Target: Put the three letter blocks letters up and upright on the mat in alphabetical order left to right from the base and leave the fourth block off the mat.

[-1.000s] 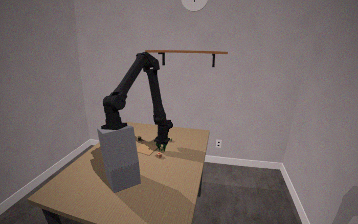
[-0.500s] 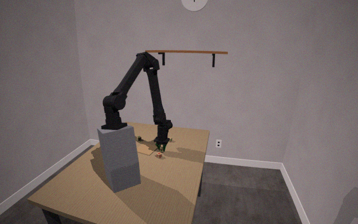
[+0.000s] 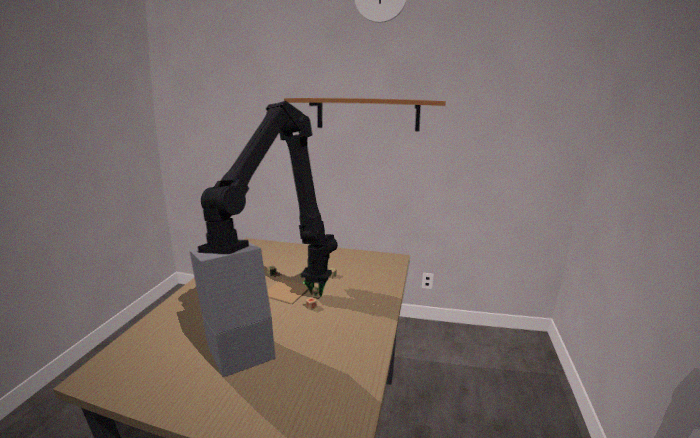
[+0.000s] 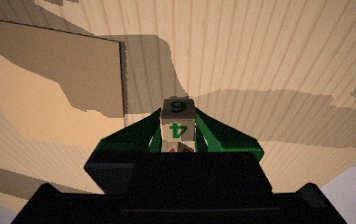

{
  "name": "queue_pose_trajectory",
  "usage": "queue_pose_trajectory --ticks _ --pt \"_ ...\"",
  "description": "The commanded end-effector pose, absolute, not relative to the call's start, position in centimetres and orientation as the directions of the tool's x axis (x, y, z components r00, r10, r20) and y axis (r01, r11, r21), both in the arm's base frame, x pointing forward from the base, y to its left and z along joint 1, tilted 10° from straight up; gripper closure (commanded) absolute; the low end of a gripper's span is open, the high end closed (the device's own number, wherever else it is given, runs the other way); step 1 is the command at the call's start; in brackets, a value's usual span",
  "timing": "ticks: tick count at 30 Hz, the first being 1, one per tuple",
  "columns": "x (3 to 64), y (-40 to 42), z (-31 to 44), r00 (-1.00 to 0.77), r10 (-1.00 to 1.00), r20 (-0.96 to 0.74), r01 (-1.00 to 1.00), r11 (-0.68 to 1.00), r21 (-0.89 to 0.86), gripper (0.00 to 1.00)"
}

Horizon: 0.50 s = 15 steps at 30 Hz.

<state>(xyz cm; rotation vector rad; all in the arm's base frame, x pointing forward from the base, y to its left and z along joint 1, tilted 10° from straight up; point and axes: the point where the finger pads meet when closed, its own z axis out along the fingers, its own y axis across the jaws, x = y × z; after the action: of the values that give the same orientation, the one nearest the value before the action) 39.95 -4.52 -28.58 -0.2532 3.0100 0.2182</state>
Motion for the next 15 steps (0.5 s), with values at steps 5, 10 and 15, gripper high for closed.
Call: queue_pose_trajectory --ticks 5,10,15 --pt "39.61 -4.4 -28.99 -0.978 -0.168 -0.126 -0.184 0.974 0.129 0.74" --pt "39.98 -4.32 -29.12 -0.977 -0.169 -0.131 -0.185 0.974 0.128 0.74" --pt "40.21 -4.27 -29.2 -0.977 -0.169 -0.134 -0.186 0.974 0.127 0.74"
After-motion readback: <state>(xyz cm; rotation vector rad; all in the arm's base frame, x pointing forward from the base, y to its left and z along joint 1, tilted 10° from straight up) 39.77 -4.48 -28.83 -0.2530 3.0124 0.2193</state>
